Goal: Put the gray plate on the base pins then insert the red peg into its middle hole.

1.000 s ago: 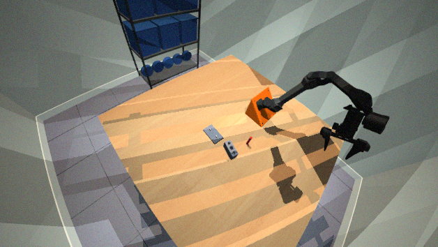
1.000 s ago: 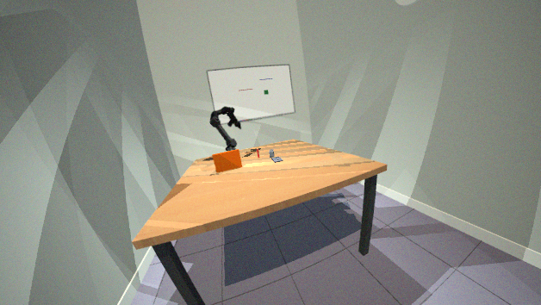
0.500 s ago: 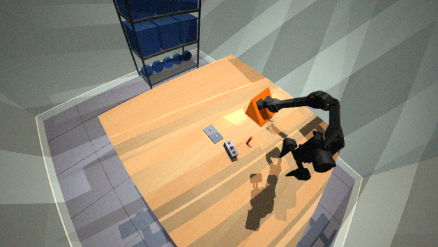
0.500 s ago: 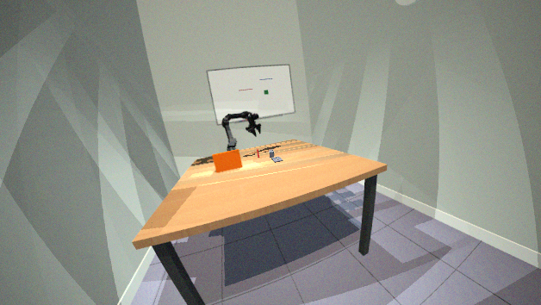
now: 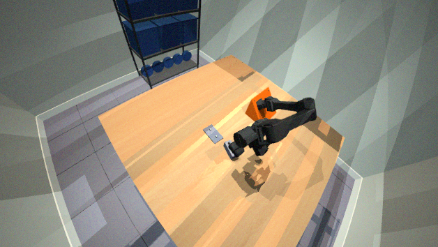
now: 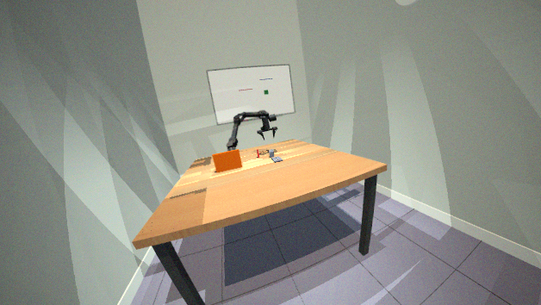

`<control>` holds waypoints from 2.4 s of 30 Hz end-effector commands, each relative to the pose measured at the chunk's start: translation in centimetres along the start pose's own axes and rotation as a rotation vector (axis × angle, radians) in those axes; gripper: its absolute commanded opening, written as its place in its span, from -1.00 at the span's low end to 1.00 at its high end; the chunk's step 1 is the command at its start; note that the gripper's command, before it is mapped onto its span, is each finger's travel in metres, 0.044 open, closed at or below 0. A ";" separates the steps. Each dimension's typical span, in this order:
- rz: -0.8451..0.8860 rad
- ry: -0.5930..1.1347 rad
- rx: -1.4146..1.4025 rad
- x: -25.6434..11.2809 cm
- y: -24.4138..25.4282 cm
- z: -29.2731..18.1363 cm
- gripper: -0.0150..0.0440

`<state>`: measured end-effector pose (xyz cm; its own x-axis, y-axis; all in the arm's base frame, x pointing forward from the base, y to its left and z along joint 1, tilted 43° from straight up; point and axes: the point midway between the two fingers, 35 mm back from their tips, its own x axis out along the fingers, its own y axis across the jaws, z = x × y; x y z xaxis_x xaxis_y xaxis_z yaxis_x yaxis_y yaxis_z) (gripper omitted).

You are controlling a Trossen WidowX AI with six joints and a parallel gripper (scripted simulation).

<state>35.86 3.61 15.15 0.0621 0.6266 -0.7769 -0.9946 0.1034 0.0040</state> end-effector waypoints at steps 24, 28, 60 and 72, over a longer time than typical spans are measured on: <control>0.054 -0.064 0.213 7.5 0.6 -4.3 1.00; 0.054 -0.065 0.213 8.9 0.7 -4.2 1.00; 0.054 -0.067 0.213 13.4 0.9 -3.9 1.00; 0.054 -0.069 0.213 14.6 1.0 -3.8 0.73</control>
<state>35.68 9.81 1.85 0.0296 0.6816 -0.7312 -0.9604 0.2222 0.1683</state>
